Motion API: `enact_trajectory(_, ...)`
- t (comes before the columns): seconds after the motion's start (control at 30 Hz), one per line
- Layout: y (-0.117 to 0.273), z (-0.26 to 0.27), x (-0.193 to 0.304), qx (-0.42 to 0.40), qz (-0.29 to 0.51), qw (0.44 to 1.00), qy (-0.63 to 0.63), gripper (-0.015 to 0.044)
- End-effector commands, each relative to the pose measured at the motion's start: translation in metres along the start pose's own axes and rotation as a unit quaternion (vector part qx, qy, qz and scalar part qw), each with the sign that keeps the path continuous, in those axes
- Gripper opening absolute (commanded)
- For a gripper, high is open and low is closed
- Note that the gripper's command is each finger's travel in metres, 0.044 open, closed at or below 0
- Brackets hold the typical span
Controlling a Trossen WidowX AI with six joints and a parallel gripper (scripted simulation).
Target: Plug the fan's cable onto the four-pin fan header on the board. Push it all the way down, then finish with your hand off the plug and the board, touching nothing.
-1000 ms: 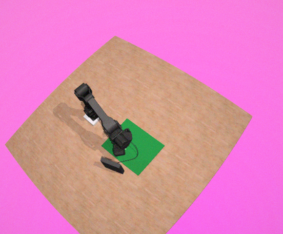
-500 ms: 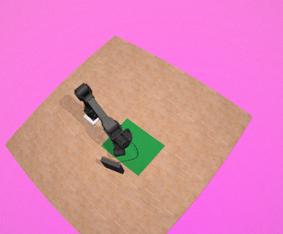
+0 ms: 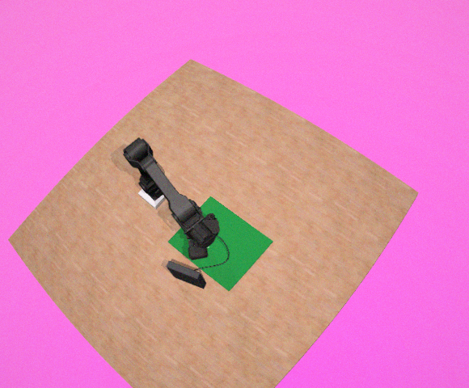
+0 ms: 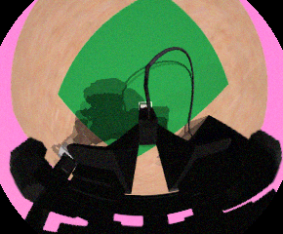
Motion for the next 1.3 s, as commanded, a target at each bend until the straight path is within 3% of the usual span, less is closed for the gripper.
enact_trajectory(0.0,-0.001,0.0,0.001,0.001,0.002,1.0,0.002,0.0)
enact_trajectory(1.27,-0.017,0.0,0.001,0.001,0.002,1.0,0.002,0.0)
Point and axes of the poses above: the point midway between the two fingers, 35 mm back from their tips, its own y axis back along the fingers, its own z axis across the jaws, x = y × z, the point moved 3 cm from there along y, back along the fingers, and after that the axes turned 10 degrees about -y, right-handed, at the moved point
